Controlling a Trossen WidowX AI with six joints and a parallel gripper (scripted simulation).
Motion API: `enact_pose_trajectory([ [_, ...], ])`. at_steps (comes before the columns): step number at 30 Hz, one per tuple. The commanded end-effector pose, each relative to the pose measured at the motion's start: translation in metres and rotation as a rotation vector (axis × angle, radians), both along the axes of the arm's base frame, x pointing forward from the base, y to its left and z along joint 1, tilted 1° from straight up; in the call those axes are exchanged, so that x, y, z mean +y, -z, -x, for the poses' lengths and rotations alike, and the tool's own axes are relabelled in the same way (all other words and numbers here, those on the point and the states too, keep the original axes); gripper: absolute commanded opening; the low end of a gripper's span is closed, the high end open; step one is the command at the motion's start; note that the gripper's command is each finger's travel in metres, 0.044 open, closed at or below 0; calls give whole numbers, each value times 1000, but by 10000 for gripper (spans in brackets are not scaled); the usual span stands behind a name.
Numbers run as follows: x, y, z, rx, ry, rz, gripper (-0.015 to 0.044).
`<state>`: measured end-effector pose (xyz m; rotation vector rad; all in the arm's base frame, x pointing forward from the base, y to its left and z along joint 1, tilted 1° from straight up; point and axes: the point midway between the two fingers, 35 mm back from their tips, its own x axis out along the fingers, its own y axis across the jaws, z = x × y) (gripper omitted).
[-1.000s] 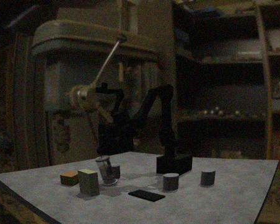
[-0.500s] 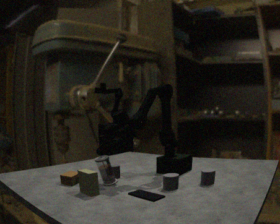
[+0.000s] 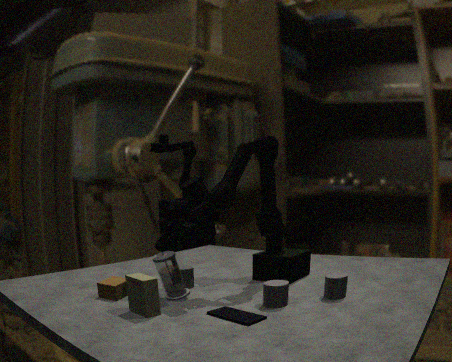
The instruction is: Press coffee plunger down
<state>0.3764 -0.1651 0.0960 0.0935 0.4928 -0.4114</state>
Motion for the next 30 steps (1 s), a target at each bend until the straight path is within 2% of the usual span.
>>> enact_pose_trajectory([
  [1,0,0,0,0,0,0,121],
  [9,0,0,0,0,0,0,121],
  [21,0,0,0,0,0,0,436],
  [27,4,-7,2,9,-13,9,440],
  [30,7,-25,9,11,-11,7,440],
])
